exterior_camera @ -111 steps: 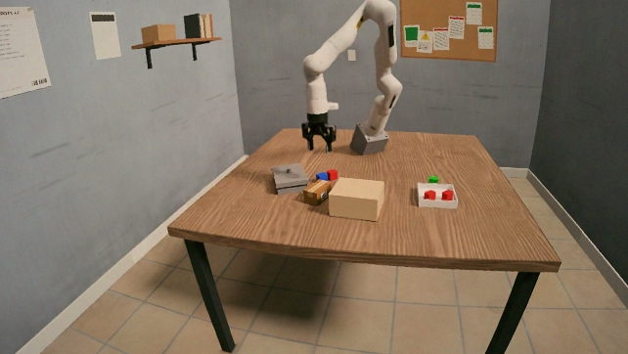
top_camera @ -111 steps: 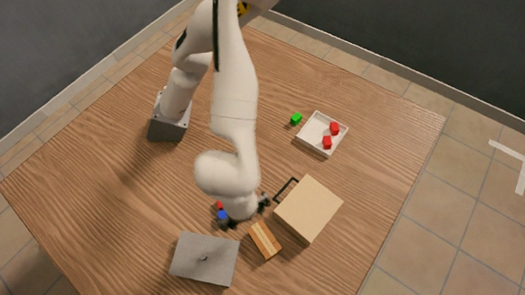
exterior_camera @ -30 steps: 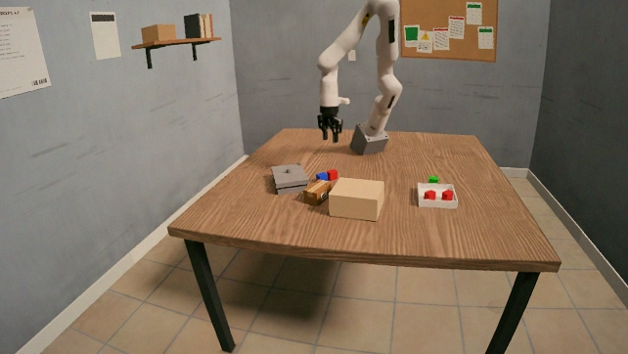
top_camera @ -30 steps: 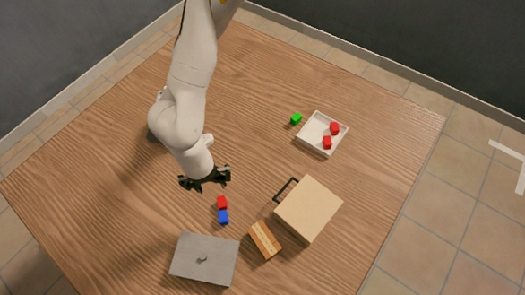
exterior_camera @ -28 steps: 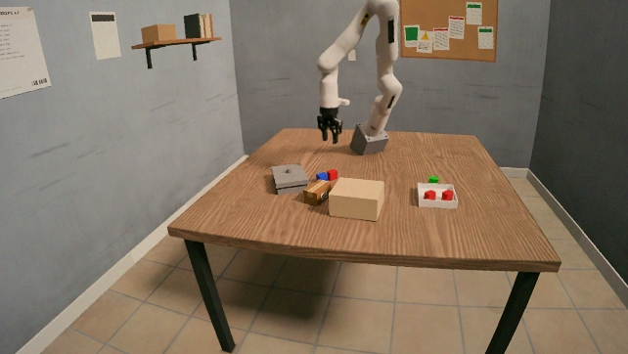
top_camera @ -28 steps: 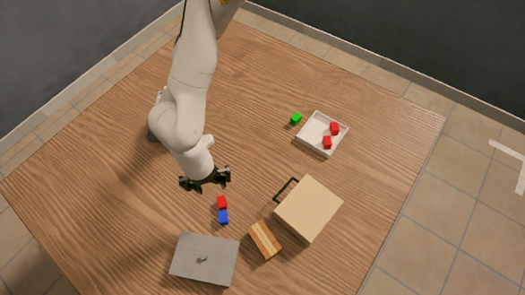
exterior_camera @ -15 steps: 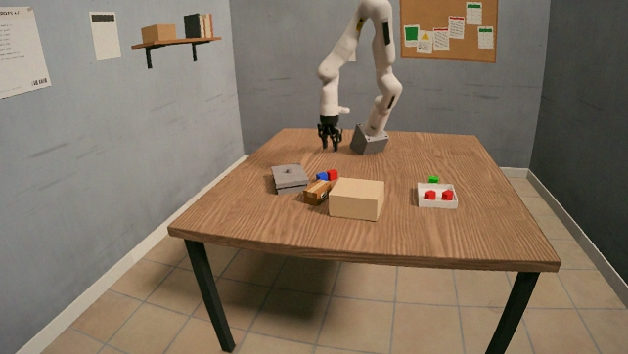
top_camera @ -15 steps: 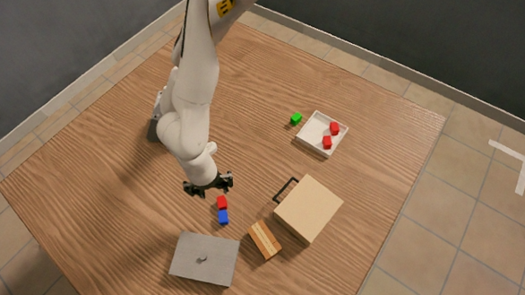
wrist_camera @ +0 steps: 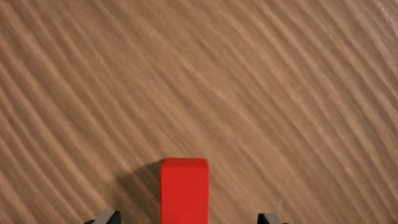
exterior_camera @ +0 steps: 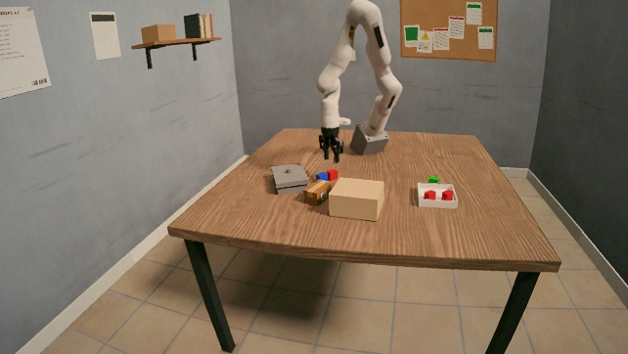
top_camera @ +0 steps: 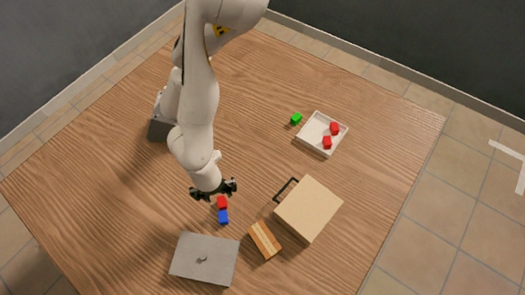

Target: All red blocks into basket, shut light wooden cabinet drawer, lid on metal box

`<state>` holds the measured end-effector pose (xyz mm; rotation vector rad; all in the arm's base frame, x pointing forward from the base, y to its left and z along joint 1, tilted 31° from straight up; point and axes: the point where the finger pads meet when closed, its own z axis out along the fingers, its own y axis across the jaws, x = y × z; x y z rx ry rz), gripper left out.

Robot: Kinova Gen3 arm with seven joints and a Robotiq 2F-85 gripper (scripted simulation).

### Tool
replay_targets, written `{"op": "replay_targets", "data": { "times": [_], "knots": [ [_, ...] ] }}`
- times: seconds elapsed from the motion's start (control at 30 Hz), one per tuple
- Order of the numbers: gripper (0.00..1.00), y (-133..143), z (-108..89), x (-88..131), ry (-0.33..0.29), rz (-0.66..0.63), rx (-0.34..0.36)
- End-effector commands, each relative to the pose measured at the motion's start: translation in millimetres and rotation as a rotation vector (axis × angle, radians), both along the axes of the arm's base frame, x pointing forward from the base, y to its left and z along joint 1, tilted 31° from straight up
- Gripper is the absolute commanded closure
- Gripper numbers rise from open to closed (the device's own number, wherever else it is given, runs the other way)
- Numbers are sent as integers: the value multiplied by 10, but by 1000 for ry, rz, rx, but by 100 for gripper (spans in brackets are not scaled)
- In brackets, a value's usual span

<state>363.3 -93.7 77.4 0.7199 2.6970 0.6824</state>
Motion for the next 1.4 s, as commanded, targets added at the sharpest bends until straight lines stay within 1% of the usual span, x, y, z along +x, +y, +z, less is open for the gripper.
{"op": "replay_targets", "data": {
  "times": [0.0, 0.3, 1.37],
  "knots": [
    [30, 59, -124, -6, 9, 4, 6],
    [30, 108, -238, 41, 9, 4, 6],
    [30, 96, -269, 34, 8, 4, 5]
  ]
}}
